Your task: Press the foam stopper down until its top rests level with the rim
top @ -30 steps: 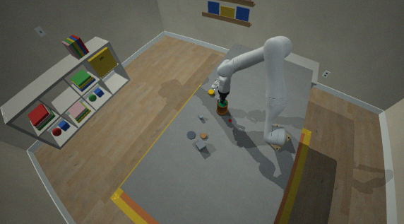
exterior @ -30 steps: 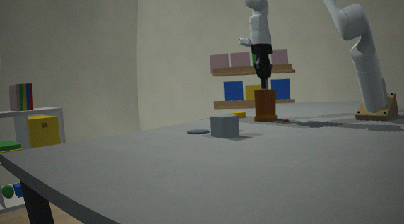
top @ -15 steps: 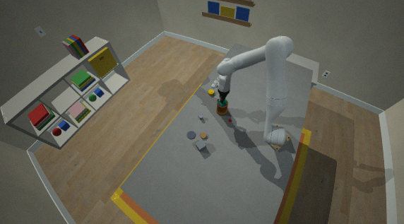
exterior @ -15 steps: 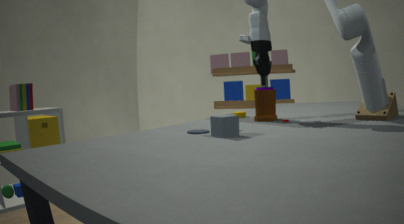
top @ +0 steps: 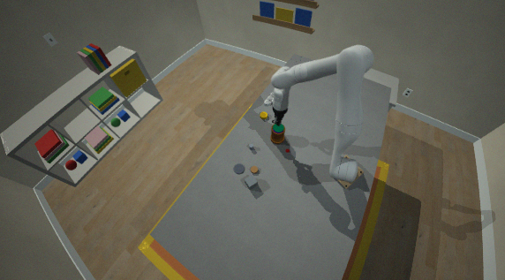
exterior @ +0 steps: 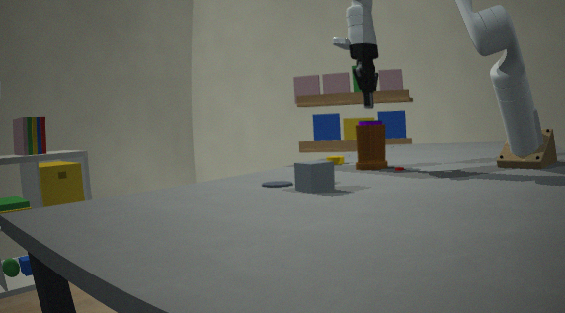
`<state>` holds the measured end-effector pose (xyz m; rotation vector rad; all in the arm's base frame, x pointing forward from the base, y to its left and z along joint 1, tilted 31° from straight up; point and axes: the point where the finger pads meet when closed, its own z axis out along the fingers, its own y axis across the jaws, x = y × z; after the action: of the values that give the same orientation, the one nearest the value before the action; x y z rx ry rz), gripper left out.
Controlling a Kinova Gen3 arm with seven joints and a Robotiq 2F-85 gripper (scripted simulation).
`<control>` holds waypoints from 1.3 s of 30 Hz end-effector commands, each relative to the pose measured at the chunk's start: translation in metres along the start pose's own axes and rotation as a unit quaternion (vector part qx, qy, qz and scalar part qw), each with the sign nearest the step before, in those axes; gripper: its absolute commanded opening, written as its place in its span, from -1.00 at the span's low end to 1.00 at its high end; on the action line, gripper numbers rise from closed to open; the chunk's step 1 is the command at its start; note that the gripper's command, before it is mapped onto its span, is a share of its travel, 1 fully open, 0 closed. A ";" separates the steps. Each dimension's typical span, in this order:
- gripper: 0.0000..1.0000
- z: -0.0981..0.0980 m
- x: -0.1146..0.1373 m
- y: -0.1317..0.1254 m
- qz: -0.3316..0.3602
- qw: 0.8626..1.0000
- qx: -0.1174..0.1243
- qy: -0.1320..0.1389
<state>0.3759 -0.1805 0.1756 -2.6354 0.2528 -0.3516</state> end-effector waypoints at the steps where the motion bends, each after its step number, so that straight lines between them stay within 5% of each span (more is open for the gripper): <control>1: -1.00 -0.006 0.001 0.004 0.003 1.000 -0.004 0.004; 39: -1.00 0.003 0.001 0.004 0.003 1.000 -0.004 0.004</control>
<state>0.3768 -0.1833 0.1721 -2.6407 0.2669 -0.3593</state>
